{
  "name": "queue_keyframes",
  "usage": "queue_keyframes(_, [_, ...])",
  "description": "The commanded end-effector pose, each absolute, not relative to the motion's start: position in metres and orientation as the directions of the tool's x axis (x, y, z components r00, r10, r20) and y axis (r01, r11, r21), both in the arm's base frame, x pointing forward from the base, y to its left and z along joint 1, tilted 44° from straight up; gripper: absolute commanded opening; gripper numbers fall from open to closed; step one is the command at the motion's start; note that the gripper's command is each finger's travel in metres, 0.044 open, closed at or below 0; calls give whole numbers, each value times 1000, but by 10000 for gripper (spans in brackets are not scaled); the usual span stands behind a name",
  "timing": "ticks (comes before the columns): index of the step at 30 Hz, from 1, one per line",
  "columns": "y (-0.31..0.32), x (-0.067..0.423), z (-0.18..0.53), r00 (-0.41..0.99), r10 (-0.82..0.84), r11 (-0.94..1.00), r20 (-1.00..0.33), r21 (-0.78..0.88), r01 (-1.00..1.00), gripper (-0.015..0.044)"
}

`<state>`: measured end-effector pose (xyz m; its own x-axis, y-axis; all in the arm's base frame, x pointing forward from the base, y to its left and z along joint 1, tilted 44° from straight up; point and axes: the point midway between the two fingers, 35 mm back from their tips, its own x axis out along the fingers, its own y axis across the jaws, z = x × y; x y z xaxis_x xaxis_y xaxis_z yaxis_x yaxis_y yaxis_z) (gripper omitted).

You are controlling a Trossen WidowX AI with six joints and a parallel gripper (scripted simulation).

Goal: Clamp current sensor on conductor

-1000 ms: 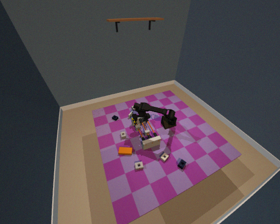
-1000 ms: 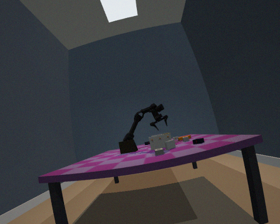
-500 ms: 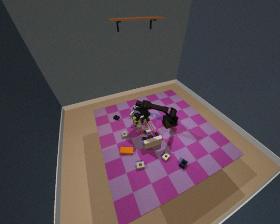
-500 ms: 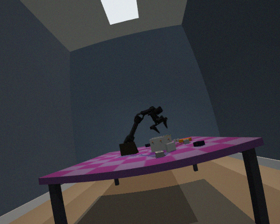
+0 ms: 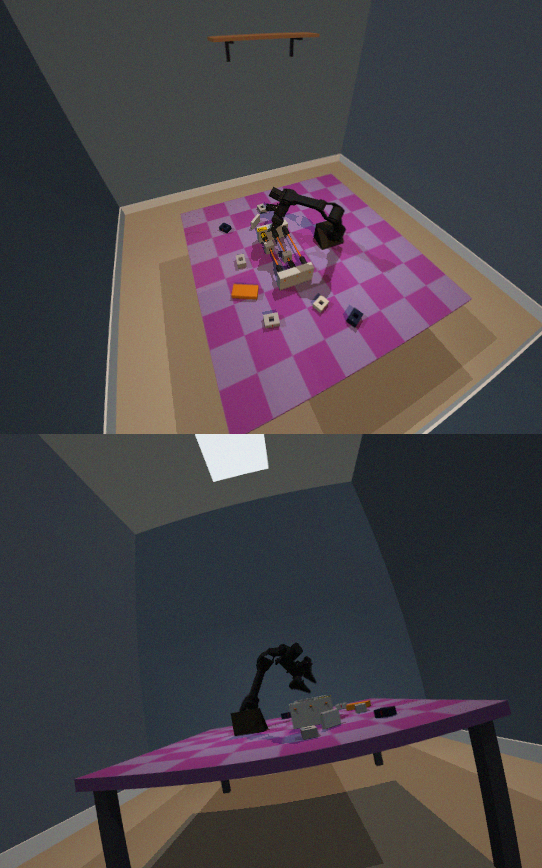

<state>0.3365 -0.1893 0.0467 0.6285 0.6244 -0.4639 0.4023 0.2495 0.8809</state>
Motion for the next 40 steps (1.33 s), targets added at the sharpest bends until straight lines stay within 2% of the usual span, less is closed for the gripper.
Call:
queue_keyframes(1, [-202, 292, 26, 817, 528, 668, -231, 707, -232, 440])
queue_keyframes(5, [-202, 287, 25, 833, 513, 736, -205, 605, -304, 440])
queue_keyframes(19, [-202, 287, 25, 833, 513, 736, -205, 605, -304, 440])
queue_keyframes(20, [-203, 291, 25, 819, 525, 699, -232, 666, -259, 440])
queue_keyframes(35, [-203, 292, 26, 816, 527, 692, -236, 677, -251, 440])
queue_keyframes(39, [-199, 310, 31, 753, 573, 529, -323, 848, -39, 440])
queue_keyframes(40, [-202, 295, 26, 798, 540, 632, -266, 754, -177, 440])
